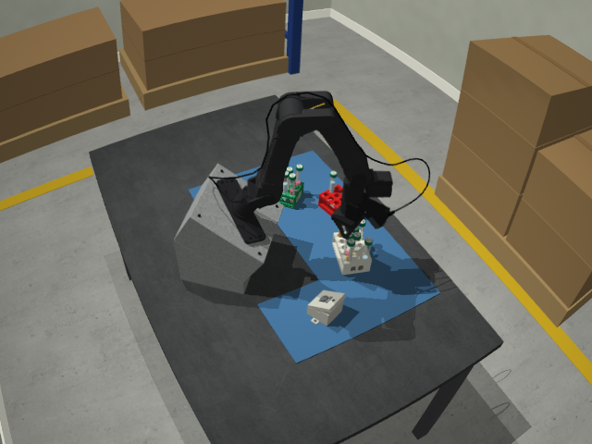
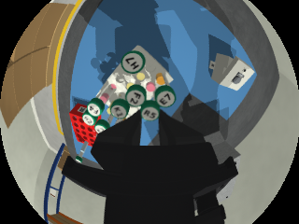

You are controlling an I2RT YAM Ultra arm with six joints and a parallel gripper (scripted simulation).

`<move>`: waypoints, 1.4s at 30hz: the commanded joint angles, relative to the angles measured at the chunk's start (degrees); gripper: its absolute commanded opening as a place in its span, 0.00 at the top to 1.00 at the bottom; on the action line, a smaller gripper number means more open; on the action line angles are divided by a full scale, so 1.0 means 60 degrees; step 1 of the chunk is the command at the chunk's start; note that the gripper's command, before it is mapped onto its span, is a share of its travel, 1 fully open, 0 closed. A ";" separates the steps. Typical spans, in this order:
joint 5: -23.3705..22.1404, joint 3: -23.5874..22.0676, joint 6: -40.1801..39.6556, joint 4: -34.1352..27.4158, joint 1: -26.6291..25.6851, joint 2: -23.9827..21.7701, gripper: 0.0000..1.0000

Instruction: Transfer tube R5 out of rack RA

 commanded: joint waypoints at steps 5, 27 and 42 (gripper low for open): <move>0.0091 -0.0166 -0.0121 0.0324 -0.0142 0.0235 1.00; 0.0017 0.0002 -0.0058 0.0230 -0.0054 0.0119 0.70; 0.0017 0.0002 -0.0059 0.0230 -0.0054 0.0119 0.70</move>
